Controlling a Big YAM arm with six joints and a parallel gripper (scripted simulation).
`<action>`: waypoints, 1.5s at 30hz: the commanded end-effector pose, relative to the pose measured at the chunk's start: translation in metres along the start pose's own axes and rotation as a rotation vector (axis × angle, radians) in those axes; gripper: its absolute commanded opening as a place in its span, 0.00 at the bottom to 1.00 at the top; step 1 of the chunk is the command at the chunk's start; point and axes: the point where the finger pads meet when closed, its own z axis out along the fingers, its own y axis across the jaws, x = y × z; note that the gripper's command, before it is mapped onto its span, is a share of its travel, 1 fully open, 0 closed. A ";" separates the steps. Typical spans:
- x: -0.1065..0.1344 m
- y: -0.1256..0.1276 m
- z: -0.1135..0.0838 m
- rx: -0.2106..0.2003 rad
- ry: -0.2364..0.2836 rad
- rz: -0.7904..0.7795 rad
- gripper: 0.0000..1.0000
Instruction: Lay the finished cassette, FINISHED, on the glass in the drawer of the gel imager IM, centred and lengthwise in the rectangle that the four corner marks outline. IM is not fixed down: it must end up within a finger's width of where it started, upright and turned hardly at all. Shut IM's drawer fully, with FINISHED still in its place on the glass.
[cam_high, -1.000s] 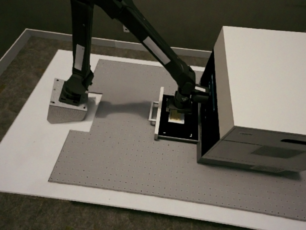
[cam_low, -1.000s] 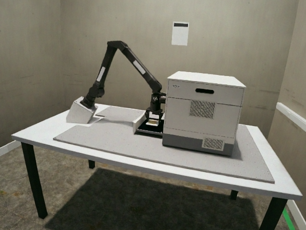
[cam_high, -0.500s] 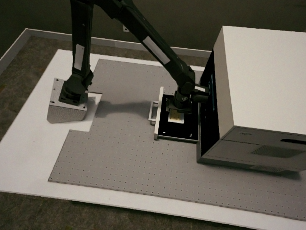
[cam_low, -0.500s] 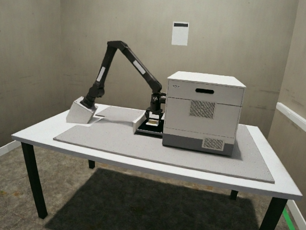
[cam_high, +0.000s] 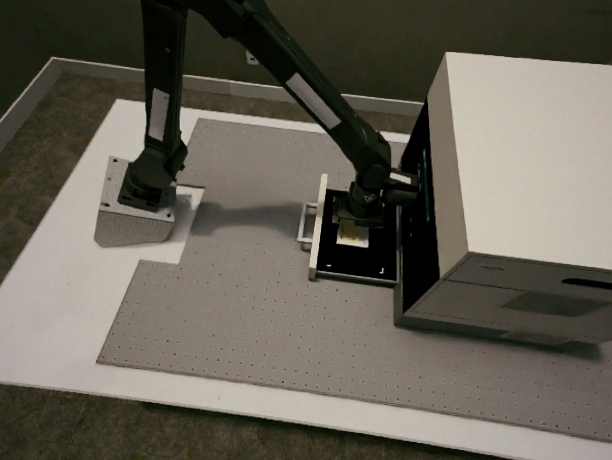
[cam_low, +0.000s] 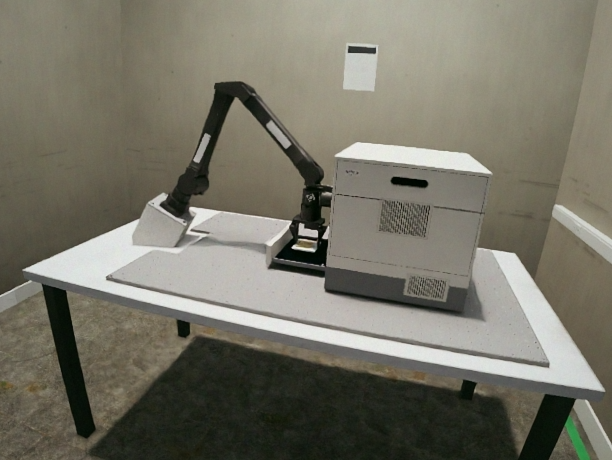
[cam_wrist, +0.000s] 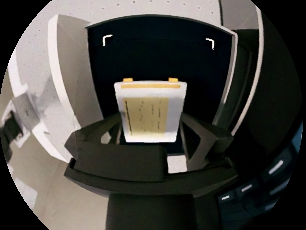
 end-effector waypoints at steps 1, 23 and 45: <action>-0.006 -0.034 -0.023 0.085 0.001 -0.010 0.78; -0.007 -0.034 -0.023 0.086 0.001 -0.025 0.78; -0.007 -0.034 -0.023 0.086 0.001 -0.025 0.78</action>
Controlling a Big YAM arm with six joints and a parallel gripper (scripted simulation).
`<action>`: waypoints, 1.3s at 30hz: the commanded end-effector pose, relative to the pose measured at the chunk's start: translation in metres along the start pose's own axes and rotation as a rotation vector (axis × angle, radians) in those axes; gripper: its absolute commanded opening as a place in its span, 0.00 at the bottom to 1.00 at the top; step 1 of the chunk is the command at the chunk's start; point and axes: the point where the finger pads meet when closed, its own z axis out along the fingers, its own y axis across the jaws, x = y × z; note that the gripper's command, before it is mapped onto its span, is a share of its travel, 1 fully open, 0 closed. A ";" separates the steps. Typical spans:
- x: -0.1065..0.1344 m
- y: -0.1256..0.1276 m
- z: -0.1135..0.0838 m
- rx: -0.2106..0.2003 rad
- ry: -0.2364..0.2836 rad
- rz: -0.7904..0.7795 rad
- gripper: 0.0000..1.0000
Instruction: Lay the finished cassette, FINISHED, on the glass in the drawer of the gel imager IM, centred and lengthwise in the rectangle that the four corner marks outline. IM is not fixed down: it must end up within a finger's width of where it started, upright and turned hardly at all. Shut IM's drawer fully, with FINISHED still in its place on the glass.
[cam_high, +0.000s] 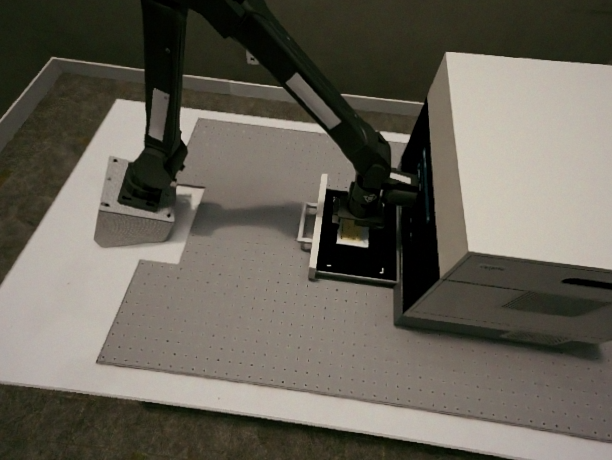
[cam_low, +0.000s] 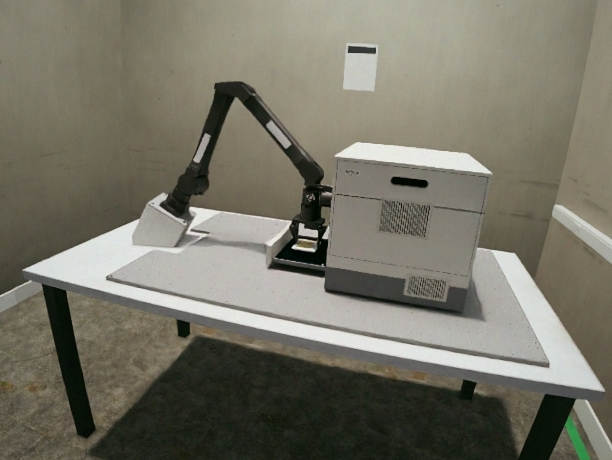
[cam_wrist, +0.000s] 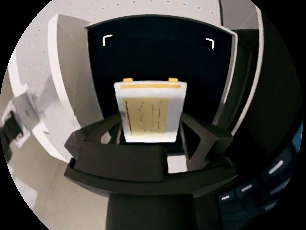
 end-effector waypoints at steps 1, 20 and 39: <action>-0.007 -0.034 -0.023 0.086 0.001 -0.025 0.78; -0.007 -0.031 -0.004 0.059 -0.002 -0.018 0.78; -0.007 -0.031 0.001 0.059 -0.002 -0.012 0.78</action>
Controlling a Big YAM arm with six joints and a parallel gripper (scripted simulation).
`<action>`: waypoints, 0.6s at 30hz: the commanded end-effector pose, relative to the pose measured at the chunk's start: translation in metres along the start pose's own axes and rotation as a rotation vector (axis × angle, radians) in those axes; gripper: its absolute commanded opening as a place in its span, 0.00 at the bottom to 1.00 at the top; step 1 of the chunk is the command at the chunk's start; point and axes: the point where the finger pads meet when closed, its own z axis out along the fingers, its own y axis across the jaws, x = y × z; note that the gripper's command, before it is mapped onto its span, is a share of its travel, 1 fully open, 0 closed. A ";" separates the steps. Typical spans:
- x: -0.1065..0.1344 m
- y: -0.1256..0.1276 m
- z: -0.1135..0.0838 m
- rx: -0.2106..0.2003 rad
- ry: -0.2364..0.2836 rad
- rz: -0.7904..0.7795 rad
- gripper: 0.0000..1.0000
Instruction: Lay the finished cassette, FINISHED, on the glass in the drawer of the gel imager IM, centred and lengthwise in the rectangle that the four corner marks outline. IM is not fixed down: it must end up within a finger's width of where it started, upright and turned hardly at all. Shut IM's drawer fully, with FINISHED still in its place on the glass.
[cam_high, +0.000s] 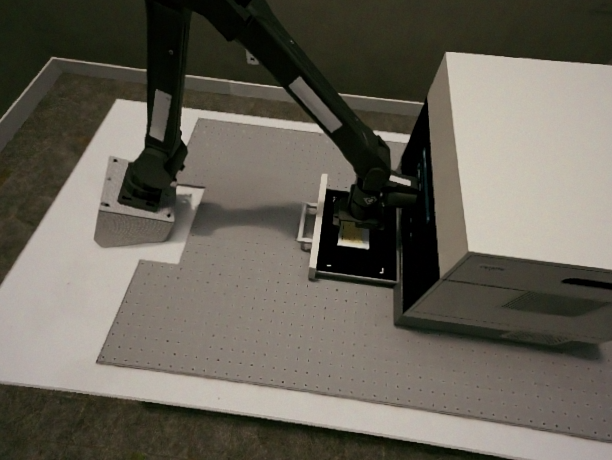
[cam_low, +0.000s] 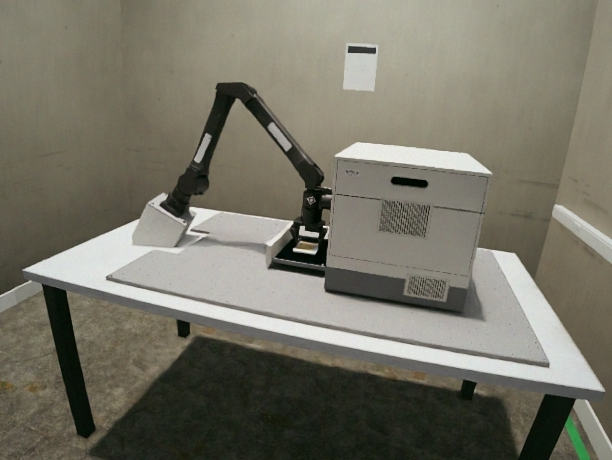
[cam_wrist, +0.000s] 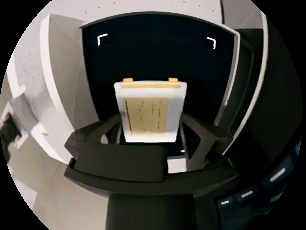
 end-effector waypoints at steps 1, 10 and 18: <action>-0.007 -0.030 -0.015 0.070 -0.001 -0.011 0.78; -0.007 -0.028 -0.007 0.059 -0.002 -0.009 0.78; -0.007 -0.027 -0.010 0.066 -0.001 -0.009 0.78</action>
